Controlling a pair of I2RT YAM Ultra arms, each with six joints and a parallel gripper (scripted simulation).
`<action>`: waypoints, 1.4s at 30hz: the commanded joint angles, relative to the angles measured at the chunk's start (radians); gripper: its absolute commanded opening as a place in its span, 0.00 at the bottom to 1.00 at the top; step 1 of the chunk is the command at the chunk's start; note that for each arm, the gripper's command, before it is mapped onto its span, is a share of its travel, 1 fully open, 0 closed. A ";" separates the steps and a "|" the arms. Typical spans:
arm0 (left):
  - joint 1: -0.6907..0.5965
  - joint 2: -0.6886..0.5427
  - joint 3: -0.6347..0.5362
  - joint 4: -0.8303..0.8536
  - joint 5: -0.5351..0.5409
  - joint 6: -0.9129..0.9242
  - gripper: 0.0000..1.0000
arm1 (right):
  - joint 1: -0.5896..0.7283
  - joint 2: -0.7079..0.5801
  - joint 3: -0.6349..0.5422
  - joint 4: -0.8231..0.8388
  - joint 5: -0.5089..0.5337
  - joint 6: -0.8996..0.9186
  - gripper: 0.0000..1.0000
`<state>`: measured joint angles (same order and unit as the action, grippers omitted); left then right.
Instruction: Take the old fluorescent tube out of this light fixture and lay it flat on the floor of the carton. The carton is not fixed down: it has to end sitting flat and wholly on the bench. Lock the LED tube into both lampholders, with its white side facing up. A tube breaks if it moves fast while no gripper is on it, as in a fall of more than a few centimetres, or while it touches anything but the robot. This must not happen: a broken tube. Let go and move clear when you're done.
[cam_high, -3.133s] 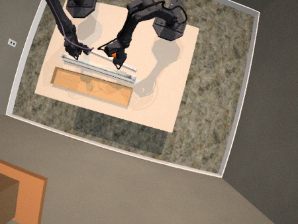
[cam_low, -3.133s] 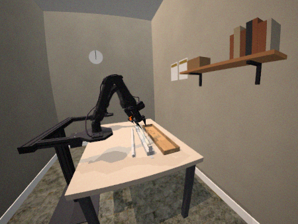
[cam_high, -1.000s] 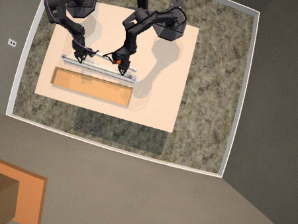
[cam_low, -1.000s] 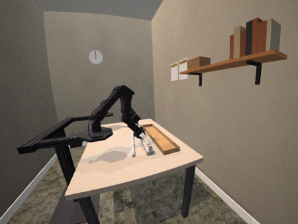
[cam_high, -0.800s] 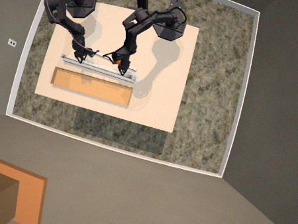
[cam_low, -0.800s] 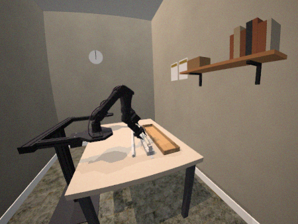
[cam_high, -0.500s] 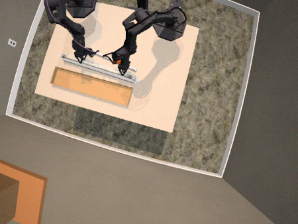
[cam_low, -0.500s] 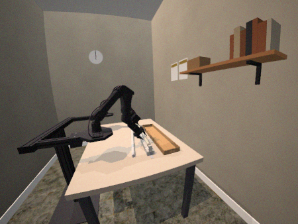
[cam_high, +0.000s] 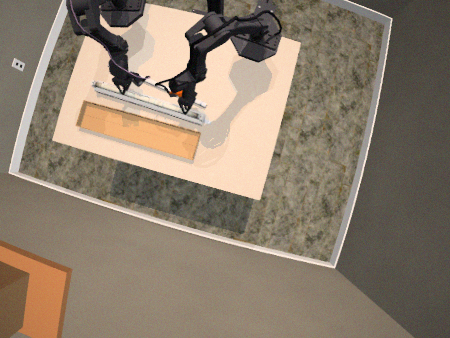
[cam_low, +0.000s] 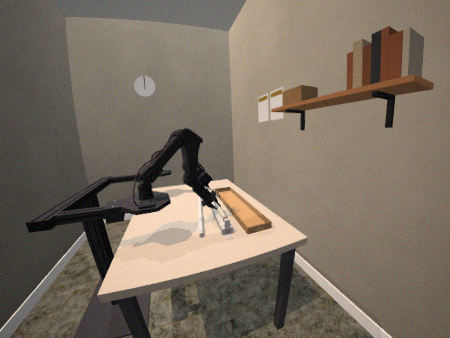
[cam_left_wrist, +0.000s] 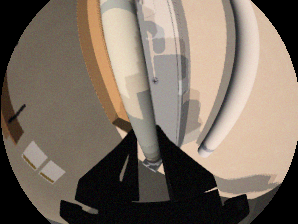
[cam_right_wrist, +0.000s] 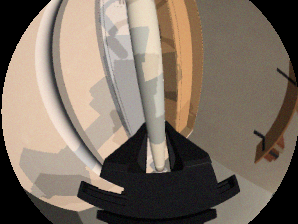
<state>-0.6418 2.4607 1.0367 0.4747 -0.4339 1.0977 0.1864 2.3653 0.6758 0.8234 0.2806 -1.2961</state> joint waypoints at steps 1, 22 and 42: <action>-0.006 -0.003 0.010 0.002 -0.003 0.002 0.11 | 0.012 -0.035 0.017 0.027 0.004 0.011 0.11; 0.003 -0.029 0.029 -0.033 0.017 -0.009 0.11 | -0.016 -0.039 0.028 -0.028 -0.017 0.012 0.11; 0.007 -0.043 0.047 -0.080 0.021 -0.009 0.11 | -0.016 -0.055 0.041 -0.069 -0.028 0.016 0.11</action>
<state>-0.6353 2.4519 1.0595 0.4122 -0.4160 1.0901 0.1795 2.3466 0.6949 0.7536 0.2657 -1.2922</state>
